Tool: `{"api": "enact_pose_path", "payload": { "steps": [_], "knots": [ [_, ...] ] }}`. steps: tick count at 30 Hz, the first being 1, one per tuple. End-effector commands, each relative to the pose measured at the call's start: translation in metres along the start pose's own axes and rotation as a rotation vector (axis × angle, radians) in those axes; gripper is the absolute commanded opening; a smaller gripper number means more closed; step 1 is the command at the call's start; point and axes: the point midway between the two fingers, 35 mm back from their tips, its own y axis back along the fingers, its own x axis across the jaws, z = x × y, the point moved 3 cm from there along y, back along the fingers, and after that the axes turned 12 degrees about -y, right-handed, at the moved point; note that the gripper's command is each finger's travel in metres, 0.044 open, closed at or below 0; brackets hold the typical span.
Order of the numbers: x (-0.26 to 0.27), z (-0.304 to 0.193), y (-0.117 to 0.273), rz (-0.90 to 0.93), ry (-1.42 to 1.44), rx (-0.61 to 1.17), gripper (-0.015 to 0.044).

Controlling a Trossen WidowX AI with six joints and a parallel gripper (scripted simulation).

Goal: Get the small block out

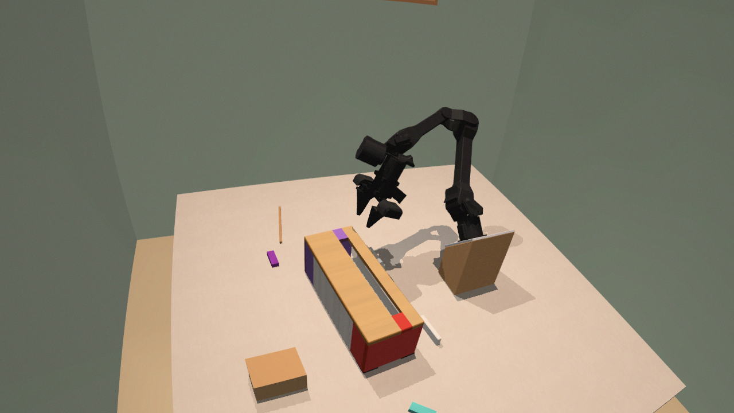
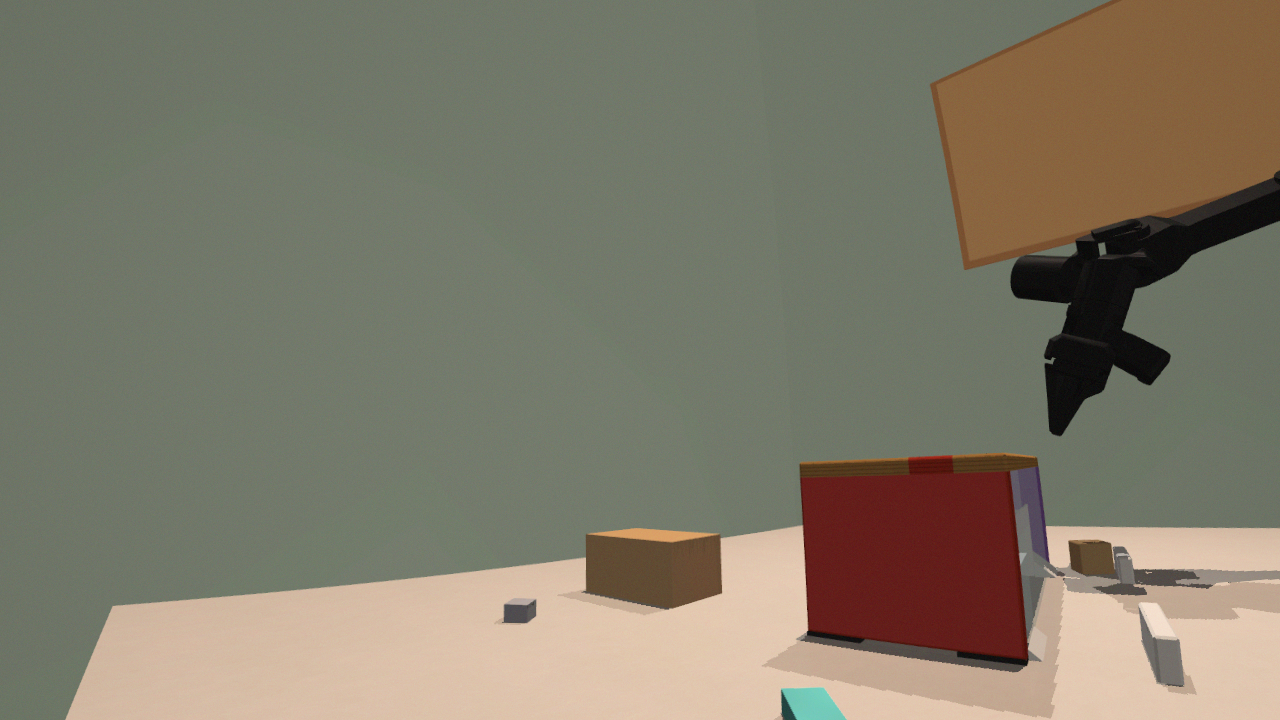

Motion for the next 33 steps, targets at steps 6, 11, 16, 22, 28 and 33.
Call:
{"api": "enact_pose_path", "payload": {
  "steps": [6, 11, 16, 22, 28, 33],
  "knots": [
    [0.008, 0.042, -0.073, 0.005, 0.006, -0.008, 0.0285],
    [0.008, 0.043, -0.074, 0.005, 0.006, -0.008, 0.0285],
    [0.008, 0.044, -0.081, 0.005, 0.006, -0.009, 0.0285],
    [0.009, 0.047, -0.090, 0.004, 0.006, -0.009, 0.0285],
    [0.010, 0.050, -0.099, 0.004, 0.006, -0.010, 0.0285],
    [0.011, 0.053, -0.107, 0.004, 0.006, -0.010, 0.0285]
  ]
}}
